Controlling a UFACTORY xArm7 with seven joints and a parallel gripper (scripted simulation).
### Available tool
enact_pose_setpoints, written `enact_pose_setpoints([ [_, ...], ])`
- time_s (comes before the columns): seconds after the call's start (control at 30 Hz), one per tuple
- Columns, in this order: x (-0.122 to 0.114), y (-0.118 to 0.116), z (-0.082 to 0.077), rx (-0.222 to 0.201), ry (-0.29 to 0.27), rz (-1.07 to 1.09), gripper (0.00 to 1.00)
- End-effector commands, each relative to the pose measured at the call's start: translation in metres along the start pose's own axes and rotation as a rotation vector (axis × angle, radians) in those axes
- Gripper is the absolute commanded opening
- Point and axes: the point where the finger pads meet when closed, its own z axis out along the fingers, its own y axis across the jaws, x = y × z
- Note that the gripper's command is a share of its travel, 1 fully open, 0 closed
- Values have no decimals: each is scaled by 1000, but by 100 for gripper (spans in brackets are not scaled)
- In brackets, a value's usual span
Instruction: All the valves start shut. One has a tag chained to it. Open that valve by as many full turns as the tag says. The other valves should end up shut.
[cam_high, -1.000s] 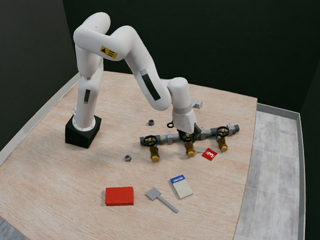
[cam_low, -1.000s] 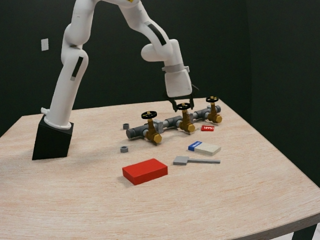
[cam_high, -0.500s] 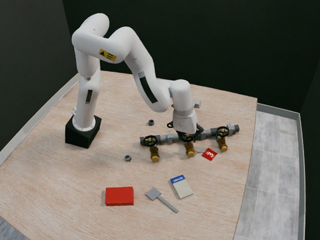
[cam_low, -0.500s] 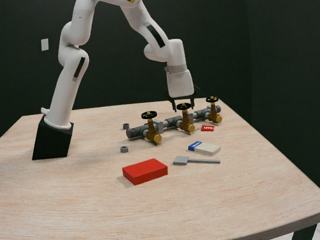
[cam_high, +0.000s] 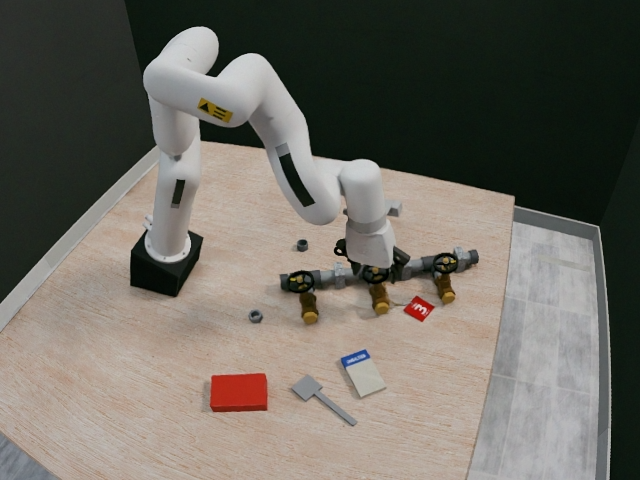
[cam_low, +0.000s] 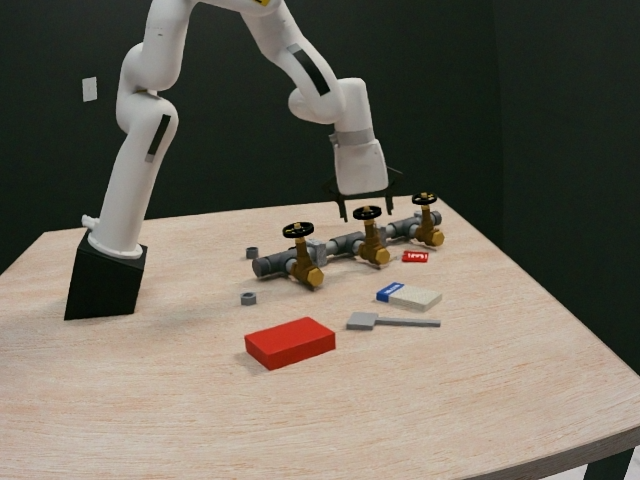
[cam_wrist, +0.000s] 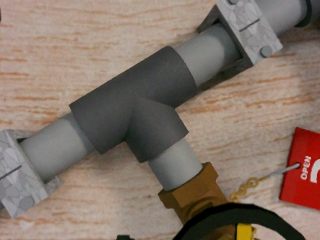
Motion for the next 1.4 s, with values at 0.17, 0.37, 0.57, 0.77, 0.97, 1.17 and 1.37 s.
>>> enact_pose_setpoints([
  [0.17, 1, 2, -1, -4, 2, 0, 100],
  [0.37, 1, 2, -1, -4, 2, 8, 100],
  [0.57, 1, 2, -1, -4, 2, 102, 100],
  [0.77, 1, 2, -1, -4, 2, 249, 100],
  [0.97, 1, 2, -1, -4, 3, 595, 100],
  [1.17, 1, 2, -1, 5, 16, 908, 100],
  [1.37, 1, 2, -1, 13, 26, 1183, 100],
])
